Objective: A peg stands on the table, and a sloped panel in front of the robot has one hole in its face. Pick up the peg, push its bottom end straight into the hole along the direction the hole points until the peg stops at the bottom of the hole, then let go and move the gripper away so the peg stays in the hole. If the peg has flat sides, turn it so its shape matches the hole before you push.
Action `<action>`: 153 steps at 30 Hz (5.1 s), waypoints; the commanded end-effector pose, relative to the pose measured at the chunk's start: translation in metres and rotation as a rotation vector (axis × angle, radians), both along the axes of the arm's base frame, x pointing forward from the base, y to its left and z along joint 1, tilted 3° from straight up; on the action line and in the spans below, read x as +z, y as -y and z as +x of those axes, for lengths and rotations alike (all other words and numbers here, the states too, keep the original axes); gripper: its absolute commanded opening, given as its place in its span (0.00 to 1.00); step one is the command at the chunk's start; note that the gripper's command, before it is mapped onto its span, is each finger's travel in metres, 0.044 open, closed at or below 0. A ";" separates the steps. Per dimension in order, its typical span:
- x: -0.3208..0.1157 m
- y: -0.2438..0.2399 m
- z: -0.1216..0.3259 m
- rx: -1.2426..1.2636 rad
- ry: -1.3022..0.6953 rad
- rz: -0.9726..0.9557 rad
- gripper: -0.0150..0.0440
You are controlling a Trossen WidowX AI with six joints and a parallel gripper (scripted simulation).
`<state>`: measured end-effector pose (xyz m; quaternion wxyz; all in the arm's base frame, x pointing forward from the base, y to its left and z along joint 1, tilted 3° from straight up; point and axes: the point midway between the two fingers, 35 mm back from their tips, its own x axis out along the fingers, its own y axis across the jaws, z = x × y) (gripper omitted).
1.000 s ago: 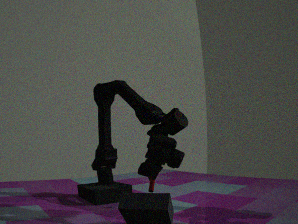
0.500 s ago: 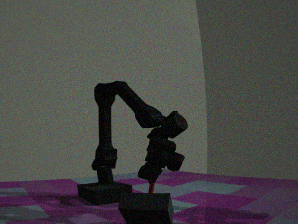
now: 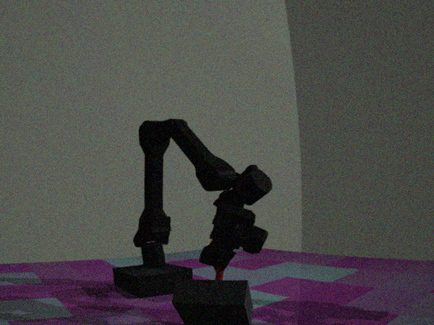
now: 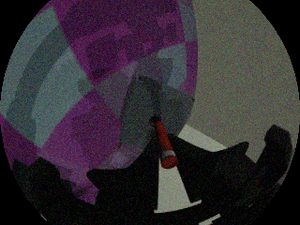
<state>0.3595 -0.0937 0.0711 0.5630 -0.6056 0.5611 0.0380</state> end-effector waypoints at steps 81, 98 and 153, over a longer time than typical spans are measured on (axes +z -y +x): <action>-0.021 0.015 0.009 0.000 0.001 -0.001 0.25; -0.027 0.022 0.012 0.000 0.001 -0.002 0.25; 0.000 -0.008 0.001 -0.002 -0.003 0.007 1.00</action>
